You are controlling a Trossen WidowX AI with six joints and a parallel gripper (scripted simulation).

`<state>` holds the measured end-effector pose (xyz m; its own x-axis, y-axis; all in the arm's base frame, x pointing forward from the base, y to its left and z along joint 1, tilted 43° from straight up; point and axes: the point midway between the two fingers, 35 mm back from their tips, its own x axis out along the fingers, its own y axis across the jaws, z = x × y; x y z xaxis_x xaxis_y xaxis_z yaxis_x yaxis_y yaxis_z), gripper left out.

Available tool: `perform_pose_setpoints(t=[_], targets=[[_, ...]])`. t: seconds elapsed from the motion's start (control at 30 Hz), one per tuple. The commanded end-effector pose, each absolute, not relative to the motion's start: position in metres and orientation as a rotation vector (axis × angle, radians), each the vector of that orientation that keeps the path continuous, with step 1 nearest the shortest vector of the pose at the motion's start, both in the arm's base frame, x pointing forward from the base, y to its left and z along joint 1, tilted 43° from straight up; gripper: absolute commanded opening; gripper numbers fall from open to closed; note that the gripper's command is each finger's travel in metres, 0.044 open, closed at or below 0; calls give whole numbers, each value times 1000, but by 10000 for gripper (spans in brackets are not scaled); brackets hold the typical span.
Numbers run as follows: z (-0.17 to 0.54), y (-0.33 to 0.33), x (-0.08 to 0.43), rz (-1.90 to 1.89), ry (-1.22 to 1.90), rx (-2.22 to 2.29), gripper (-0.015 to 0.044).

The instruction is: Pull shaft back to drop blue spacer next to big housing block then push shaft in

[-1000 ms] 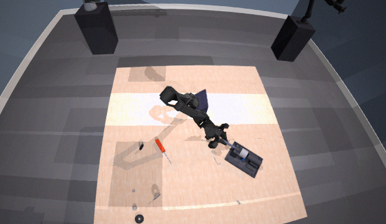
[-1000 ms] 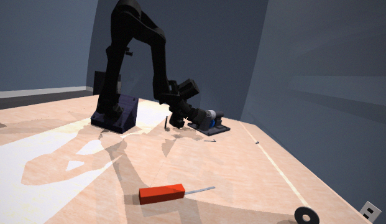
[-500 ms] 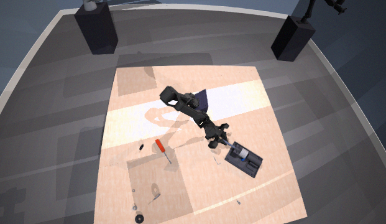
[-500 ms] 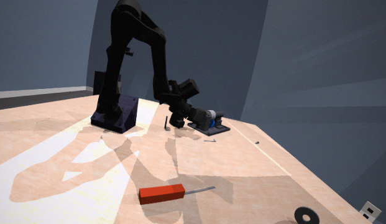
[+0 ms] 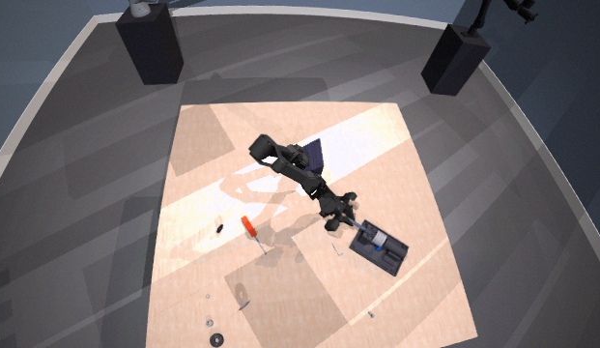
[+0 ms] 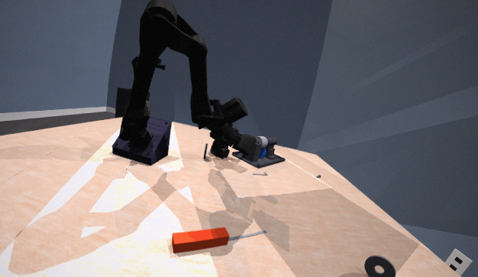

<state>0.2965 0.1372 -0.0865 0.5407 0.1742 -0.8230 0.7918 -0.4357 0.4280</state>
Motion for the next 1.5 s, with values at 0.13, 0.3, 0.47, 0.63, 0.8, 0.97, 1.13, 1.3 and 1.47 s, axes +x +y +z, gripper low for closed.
perform_pose_setpoints(t=[0.13, 0.3, 0.47, 0.63, 0.8, 0.97, 1.13, 1.3, 1.47], targets=[[-88, 140, 299, -902, 791, 1918, 0], [-89, 141, 299, -902, 791, 1918, 0], [-90, 141, 300, -902, 791, 1918, 0], [-91, 142, 301, -902, 791, 1918, 0], [-91, 143, 302, -902, 791, 1918, 0], [-92, 144, 303, -902, 791, 1918, 0], [-93, 145, 304, -902, 791, 1918, 0], [-93, 146, 305, -902, 791, 1918, 0], [-94, 147, 306, -901, 791, 1918, 0]])
